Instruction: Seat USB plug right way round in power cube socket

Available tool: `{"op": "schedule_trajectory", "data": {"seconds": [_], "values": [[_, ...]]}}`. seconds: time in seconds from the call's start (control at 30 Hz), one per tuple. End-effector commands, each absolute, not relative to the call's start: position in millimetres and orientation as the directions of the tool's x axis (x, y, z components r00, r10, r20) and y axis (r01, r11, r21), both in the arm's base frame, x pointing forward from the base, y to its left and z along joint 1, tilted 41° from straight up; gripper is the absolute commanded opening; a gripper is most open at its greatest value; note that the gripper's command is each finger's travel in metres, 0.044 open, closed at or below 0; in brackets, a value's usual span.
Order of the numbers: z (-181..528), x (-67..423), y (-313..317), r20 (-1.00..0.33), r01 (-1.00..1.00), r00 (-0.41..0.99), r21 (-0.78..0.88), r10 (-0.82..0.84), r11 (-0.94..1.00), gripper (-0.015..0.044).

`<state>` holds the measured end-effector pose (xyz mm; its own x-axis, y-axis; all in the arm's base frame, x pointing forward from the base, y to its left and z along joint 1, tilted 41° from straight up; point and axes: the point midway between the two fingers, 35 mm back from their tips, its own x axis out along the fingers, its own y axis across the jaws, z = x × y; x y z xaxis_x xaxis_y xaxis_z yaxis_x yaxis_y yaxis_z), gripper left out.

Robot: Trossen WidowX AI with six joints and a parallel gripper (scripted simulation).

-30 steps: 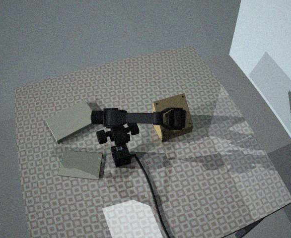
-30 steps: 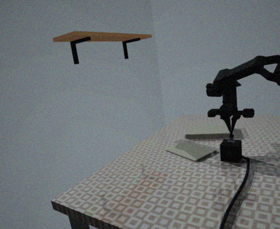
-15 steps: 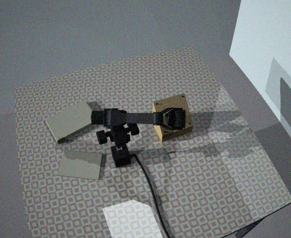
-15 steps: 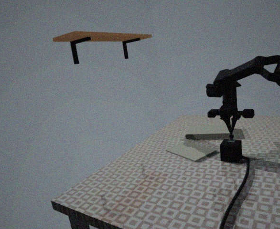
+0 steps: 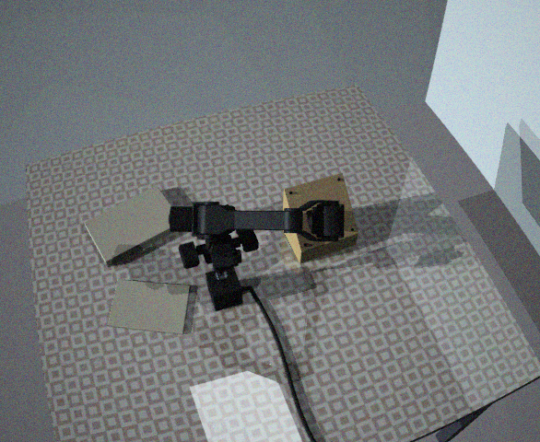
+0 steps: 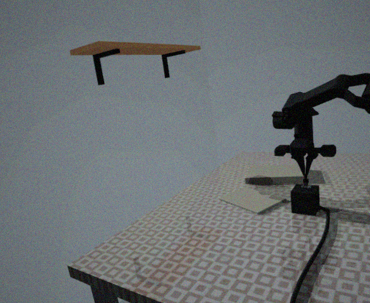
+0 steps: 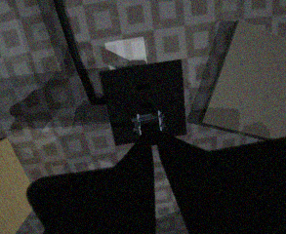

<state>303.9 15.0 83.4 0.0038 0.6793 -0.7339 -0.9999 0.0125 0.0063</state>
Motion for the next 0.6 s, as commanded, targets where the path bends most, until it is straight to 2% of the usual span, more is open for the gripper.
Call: {"op": "schedule_trajectory", "data": {"seconds": [0.0,0.57], "values": [[83.2,304.2,15.7,-0.731,-1.000,0.006,0.007,0.682,0.016,0.0000],[81.6,304.2,17.0,-0.731,-1.000,0.006,0.007,0.682,0.016,0.0000]]}}
